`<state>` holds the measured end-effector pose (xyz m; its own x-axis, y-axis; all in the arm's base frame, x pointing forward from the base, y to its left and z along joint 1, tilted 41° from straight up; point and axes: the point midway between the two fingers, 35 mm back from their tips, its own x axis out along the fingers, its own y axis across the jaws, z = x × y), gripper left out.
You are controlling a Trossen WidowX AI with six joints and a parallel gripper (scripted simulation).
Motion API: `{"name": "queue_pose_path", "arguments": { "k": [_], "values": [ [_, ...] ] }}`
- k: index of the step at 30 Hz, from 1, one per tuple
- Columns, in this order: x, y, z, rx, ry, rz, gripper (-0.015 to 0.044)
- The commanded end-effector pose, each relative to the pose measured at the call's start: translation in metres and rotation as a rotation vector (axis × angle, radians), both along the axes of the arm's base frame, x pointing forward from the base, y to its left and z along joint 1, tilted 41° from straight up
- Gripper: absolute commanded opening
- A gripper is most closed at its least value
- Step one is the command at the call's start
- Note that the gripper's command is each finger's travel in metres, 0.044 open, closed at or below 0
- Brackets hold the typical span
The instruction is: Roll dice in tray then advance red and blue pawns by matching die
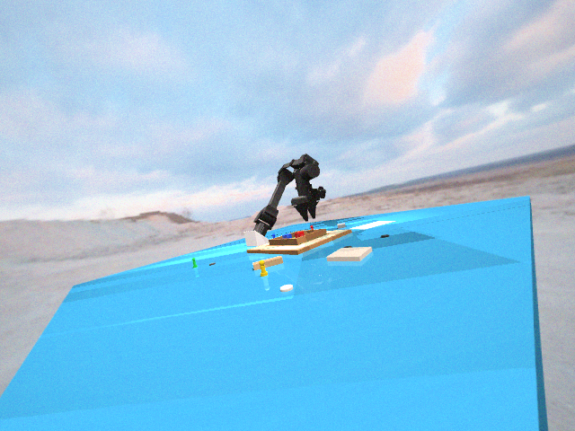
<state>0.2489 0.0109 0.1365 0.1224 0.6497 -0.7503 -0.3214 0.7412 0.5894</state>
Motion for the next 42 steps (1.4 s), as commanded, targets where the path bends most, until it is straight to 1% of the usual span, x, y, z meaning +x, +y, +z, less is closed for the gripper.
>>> {"name": "queue_pose_path", "arguments": {
  "k": [1, 7, 11, 13, 19, 22, 42],
  "values": [
    [-0.008, -0.018, -0.011, -0.004, 0.068, -0.069, 0.0361],
    [-0.054, -0.073, -0.058, 0.025, 0.349, -0.398, 0.0204],
    [-0.093, -0.093, -0.083, 0.077, 0.523, -0.591, 0.0200],
    [-0.100, -0.095, -0.087, 0.088, 0.552, -0.622, 0.0200],
    [-0.100, -0.097, -0.090, 0.088, 0.552, -0.622, 0.0200],
    [-0.099, -0.088, -0.099, 0.088, 0.552, -0.622, 0.0200],
    [-0.095, -0.070, -0.121, 0.089, 0.551, -0.622, 0.0200]
  ]
}}
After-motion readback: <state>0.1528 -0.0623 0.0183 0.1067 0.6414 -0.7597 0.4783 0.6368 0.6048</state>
